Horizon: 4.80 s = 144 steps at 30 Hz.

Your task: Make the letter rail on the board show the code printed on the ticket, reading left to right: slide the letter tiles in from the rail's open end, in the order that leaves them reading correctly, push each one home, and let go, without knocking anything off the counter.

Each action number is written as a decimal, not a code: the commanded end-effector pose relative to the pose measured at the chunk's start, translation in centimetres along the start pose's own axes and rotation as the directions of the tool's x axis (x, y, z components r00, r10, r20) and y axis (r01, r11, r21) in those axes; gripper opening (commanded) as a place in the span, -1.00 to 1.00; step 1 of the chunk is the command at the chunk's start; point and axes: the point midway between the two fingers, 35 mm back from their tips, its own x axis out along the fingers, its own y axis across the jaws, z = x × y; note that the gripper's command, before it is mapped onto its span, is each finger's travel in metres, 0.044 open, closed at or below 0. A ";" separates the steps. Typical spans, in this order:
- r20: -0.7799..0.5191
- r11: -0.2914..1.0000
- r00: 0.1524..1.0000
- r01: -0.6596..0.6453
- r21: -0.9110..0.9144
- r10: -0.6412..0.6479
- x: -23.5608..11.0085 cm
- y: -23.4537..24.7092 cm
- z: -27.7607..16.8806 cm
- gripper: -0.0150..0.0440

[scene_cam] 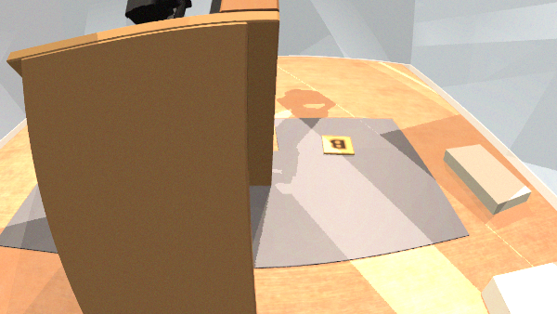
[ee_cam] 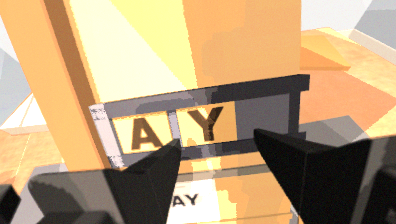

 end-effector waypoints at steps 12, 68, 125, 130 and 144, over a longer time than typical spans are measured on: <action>0.006 1.000 1.000 -0.006 -0.006 0.006 -0.6 0.0 0.1 0.51; 0.001 1.000 1.000 -0.010 -0.008 0.010 -1.8 0.5 0.3 0.33; -0.631 1.000 0.776 -0.004 -0.008 -0.002 0.3 -2.7 2.8 -0.49; -0.631 1.000 0.776 -0.004 -0.008 -0.002 0.6 -2.8 2.7 -0.49; -0.631 1.000 0.776 -0.004 -0.008 -0.002 1.3 -2.9 2.7 -0.49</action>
